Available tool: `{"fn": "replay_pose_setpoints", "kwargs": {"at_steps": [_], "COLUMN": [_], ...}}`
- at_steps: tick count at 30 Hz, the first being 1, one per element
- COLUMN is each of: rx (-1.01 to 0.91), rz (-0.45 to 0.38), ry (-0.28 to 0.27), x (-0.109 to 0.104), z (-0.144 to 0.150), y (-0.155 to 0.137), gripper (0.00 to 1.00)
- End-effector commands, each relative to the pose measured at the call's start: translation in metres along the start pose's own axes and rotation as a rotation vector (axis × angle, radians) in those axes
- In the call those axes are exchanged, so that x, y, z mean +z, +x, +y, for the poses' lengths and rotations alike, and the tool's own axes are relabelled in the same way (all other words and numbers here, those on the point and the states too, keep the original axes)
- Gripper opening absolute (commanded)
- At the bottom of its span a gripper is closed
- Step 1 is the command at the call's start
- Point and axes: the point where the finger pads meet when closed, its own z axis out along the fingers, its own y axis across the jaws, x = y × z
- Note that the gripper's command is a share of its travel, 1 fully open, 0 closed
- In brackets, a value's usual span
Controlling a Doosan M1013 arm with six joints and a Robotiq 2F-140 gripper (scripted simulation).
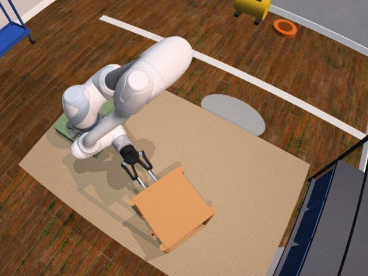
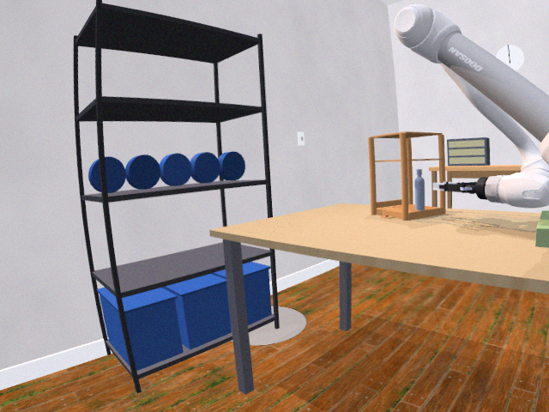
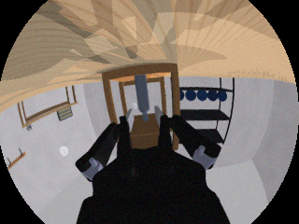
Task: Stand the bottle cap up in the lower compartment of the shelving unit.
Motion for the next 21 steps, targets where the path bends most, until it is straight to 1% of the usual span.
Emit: {"fn": "replay_pose_setpoints", "kwargs": {"at_steps": [1, 8, 15, 17, 21], "rx": [0.000, 0.000, 0.000, 0.000, 0.000], "rz": [0.000, 0.000, 0.000, 0.000, 0.000], "ry": [0.000, 0.000, 0.000, 0.000, 0.000], "x": [0.000, 0.000, 0.000, 0.000, 0.000], "z": [0.000, 0.000, 0.000, 0.000, 0.000], "y": [-0.001, -0.008, -0.022, -0.022, -0.033], "gripper": [0.35, 0.35, 0.35, 0.35, 0.35]}}
